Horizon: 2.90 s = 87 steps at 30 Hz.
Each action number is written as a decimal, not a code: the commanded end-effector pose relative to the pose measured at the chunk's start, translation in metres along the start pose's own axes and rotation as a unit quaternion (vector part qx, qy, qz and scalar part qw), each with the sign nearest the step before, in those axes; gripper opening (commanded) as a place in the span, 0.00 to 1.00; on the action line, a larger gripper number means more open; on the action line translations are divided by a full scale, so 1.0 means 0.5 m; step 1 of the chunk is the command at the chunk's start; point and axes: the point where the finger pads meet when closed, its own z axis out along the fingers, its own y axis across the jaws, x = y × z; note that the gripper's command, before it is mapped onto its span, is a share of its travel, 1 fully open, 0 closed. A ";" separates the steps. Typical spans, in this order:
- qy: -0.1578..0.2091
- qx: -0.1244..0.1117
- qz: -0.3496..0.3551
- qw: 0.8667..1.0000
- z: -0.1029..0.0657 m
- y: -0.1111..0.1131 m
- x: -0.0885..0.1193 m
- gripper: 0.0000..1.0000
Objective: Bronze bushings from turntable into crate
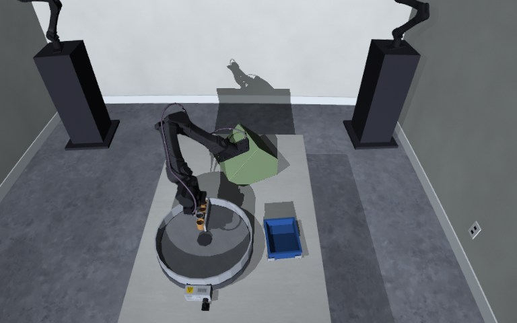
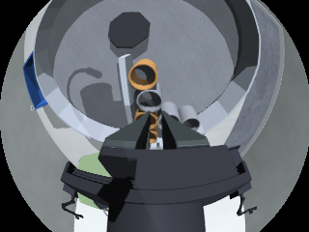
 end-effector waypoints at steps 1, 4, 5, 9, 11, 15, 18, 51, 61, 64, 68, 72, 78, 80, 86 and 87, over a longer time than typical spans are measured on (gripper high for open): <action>-0.025 -0.001 0.005 1.000 -0.034 -0.006 -0.025 0.15; -0.025 -0.001 0.005 1.000 -0.034 -0.006 -0.025 0.15; -0.025 -0.001 0.005 1.000 -0.034 -0.006 -0.025 0.15; -0.025 -0.001 0.005 1.000 -0.034 -0.006 -0.025 0.15; -0.025 -0.001 0.005 1.000 -0.034 -0.006 -0.025 0.15; -0.025 -0.001 0.005 1.000 -0.034 -0.006 -0.025 0.15; -0.025 -0.001 0.005 1.000 -0.034 -0.006 -0.025 0.15; -0.029 0.000 0.010 1.000 -0.045 -0.010 -0.025 0.15; -0.029 -0.001 0.008 1.000 -0.045 -0.010 -0.025 0.15; -0.029 -0.001 0.008 1.000 -0.045 -0.010 -0.025 0.15; -0.029 -0.001 0.008 1.000 -0.045 -0.010 -0.025 0.15; -0.029 -0.001 0.008 1.000 -0.045 -0.010 -0.025 0.15; -0.029 -0.001 0.008 1.000 -0.045 -0.010 -0.025 0.15; -0.029 -0.001 0.008 1.000 -0.045 -0.010 -0.025 0.15; -0.028 -0.001 0.007 1.000 -0.044 -0.009 -0.025 0.15; -0.025 0.000 -0.003 1.000 -0.040 -0.005 -0.025 0.15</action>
